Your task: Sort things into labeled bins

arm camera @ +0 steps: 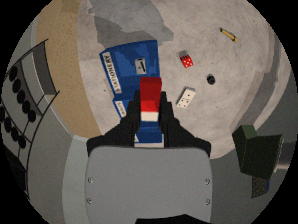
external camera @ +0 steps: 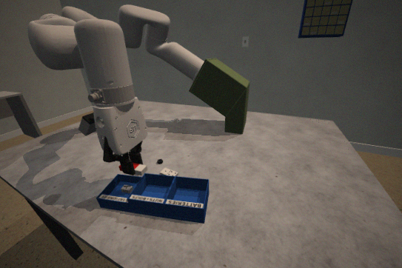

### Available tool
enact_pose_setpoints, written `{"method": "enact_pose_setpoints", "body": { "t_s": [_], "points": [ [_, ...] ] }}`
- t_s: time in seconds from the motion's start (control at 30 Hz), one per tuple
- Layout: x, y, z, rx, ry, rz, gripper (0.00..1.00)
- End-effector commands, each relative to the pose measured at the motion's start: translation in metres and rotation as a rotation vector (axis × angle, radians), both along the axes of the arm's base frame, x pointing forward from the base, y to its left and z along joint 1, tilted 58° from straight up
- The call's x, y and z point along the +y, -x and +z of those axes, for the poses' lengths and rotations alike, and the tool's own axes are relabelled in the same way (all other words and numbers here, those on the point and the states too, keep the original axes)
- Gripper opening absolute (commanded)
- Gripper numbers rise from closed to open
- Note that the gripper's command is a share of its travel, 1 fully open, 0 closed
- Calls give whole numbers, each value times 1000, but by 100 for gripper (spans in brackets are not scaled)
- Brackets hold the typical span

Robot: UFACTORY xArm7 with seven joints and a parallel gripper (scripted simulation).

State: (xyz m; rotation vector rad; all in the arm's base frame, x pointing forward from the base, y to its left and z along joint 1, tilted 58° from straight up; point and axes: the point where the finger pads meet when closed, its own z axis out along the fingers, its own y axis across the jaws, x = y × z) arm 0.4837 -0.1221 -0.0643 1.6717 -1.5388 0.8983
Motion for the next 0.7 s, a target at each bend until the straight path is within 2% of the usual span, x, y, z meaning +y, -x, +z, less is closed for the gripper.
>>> {"method": "enact_pose_setpoints", "body": {
  "t_s": [0.0,0.17,0.67],
  "points": [
    [-7,-23,17,120,-3,64,0],
    [-10,-29,22,120,-3,64,0],
    [-12,-26,18,120,-3,64,0]
  ]
}}
